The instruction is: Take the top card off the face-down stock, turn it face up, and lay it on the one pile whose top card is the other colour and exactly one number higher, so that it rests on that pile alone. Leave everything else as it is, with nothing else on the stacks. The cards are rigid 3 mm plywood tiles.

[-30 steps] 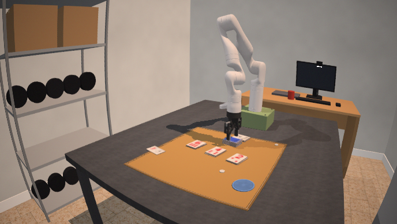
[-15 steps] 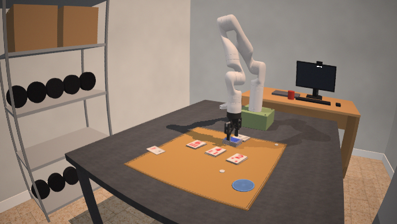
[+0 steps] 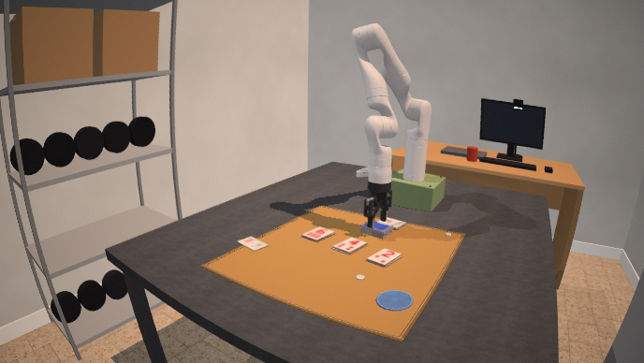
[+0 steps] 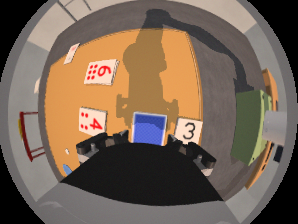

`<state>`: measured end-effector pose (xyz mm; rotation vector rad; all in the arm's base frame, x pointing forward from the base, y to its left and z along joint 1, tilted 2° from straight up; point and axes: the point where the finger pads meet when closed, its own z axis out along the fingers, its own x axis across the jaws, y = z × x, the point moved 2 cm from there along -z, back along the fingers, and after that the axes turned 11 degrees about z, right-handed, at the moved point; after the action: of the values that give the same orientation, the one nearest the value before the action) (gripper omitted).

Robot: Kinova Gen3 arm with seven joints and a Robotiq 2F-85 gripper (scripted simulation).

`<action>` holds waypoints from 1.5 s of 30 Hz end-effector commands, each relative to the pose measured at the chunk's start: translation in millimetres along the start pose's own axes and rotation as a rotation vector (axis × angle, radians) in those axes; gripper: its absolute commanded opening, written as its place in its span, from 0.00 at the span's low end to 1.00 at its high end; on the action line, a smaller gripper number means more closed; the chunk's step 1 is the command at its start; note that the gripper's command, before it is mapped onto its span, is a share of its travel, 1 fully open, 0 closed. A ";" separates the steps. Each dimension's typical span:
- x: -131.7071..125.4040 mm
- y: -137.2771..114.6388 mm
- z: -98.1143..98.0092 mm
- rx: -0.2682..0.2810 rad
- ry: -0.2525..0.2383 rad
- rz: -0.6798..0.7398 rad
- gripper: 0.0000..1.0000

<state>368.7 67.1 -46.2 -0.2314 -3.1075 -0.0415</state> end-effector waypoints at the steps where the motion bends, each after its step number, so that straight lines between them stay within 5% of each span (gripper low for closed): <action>1: -0.3 0.2 0.2 0.000 -0.001 0.000 0.85; 26: -0.3 0.2 2.3 0.000 -0.001 0.000 0.85; 27: -0.3 0.2 2.3 0.000 -0.001 0.000 0.73; 45: -0.3 0.2 2.3 0.000 -0.001 0.000 0.73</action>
<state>368.5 67.2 -49.0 -0.2310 -3.1071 -0.0413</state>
